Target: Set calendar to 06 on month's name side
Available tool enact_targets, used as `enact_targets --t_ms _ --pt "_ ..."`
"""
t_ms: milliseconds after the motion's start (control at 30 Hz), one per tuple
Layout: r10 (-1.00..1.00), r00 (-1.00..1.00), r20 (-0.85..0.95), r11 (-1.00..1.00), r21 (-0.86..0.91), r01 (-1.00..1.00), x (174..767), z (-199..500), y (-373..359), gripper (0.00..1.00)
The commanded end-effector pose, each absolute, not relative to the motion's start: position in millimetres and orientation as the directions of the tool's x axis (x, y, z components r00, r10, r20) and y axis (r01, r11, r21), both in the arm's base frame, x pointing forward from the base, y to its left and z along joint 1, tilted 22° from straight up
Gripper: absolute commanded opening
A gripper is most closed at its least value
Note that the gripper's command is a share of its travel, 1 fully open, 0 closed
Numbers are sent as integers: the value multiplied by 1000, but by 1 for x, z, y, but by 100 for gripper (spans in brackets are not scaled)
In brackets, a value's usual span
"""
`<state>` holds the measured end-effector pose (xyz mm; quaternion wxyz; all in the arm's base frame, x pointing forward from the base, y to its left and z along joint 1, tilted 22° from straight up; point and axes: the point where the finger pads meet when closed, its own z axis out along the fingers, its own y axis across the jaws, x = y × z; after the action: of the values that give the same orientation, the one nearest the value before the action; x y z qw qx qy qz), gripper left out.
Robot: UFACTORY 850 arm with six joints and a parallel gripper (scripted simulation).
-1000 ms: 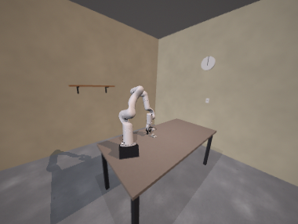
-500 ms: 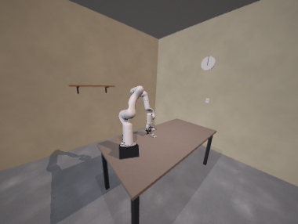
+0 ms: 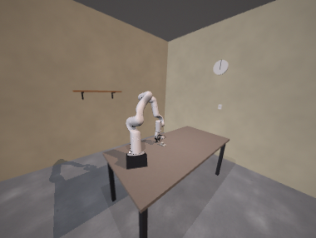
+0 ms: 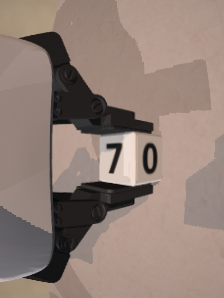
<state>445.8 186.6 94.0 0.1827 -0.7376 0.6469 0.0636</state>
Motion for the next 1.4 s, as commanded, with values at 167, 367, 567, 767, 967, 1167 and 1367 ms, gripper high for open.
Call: enact_targets --t_ms 167,367,567,767,967,1167,1367 --pt "-931 155 -330 -96 -188 -977 446 96 186 29" --pt "-931 155 -330 -96 -188 -977 445 104 183 29" --pt "-931 155 -330 -96 -188 -977 441 133 172 29" --pt "-931 155 -330 -96 -188 -977 435 167 159 29" --pt "-931 155 -330 -96 -188 -977 433 182 153 29" --pt "-931 155 -330 -96 -188 -977 432 187 151 29" --pt "-931 155 -330 -96 -188 -977 432 187 151 29"
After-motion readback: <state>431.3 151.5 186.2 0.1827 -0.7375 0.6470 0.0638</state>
